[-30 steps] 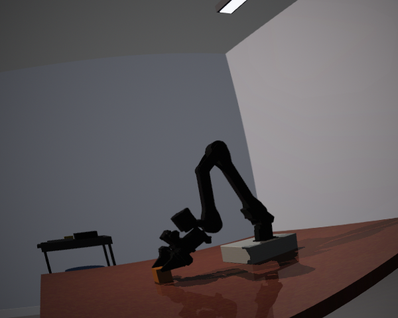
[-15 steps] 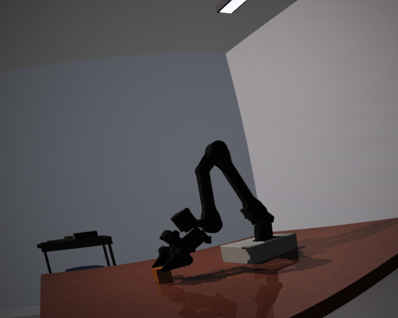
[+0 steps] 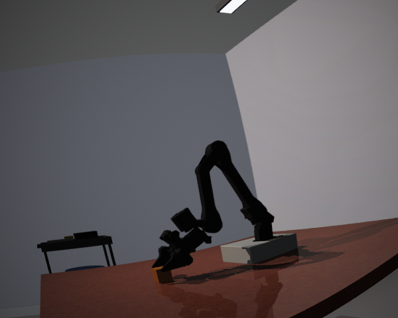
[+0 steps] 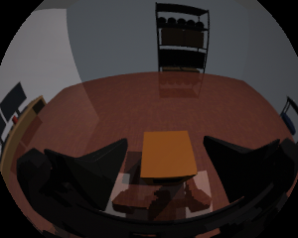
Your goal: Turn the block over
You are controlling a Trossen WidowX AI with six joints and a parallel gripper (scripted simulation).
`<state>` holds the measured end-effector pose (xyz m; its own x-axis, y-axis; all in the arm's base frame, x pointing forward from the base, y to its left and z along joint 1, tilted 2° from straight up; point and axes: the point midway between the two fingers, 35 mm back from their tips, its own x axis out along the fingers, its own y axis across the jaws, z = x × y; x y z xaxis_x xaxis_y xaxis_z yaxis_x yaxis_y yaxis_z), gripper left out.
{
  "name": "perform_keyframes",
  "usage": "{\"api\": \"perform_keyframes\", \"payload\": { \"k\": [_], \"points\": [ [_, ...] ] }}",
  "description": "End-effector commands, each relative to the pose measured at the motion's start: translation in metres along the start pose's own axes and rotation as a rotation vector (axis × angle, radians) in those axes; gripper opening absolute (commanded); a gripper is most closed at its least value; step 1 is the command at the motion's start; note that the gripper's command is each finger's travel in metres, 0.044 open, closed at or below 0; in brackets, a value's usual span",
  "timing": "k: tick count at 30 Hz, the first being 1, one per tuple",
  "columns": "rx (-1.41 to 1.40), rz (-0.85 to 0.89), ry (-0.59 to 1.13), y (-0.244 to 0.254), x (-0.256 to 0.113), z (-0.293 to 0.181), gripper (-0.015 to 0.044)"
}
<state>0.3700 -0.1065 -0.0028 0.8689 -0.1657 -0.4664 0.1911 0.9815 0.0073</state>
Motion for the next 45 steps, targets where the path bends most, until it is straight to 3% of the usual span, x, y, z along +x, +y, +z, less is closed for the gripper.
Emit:
{"api": "perform_keyframes", "payload": {
  "k": [1,9,16,31,45],
  "points": [
    [0.005,0.004,0.008,0.0,0.0,-0.001,0.044],
    [0.007,-0.003,0.271,-0.003,0.002,0.021,0.044],
    [0.003,0.004,0.522,0.0,-0.043,0.05,0.044],
    [0.003,0.005,0.551,0.0,-0.049,0.053,0.044],
    [0.005,0.006,0.962,-0.001,-0.028,0.085,0.044]
  ]
}}
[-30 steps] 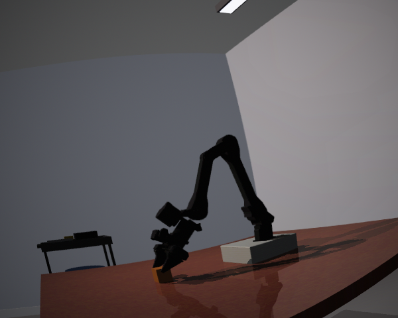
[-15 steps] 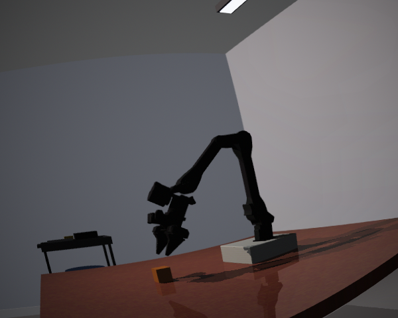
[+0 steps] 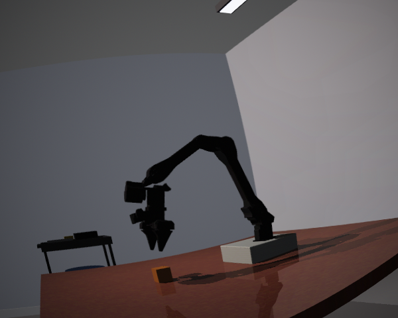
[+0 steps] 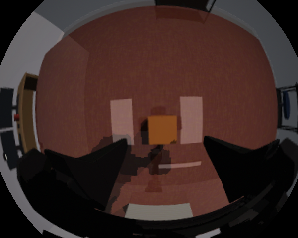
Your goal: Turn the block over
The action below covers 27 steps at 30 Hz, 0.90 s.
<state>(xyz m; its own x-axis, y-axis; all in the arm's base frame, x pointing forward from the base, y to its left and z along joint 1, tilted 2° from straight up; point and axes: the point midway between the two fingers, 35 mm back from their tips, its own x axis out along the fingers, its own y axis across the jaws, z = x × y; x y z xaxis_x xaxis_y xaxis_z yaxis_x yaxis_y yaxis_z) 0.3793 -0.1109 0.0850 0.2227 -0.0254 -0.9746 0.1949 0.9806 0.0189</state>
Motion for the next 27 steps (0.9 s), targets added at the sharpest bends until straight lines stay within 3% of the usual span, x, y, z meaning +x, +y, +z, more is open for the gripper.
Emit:
{"api": "perform_keyframes", "payload": {
  "k": [1,10,14,27],
  "points": [
    [-0.004,-0.004,0.133,0.001,0.0,0.006,0.044],
    [-0.006,-0.005,0.21,0.001,-0.004,0.008,0.044],
    [-0.006,-0.005,0.21,0.001,0.028,0.001,0.044],
    [-0.006,-0.005,0.21,0.001,0.045,-0.003,0.044]
  ]
}}
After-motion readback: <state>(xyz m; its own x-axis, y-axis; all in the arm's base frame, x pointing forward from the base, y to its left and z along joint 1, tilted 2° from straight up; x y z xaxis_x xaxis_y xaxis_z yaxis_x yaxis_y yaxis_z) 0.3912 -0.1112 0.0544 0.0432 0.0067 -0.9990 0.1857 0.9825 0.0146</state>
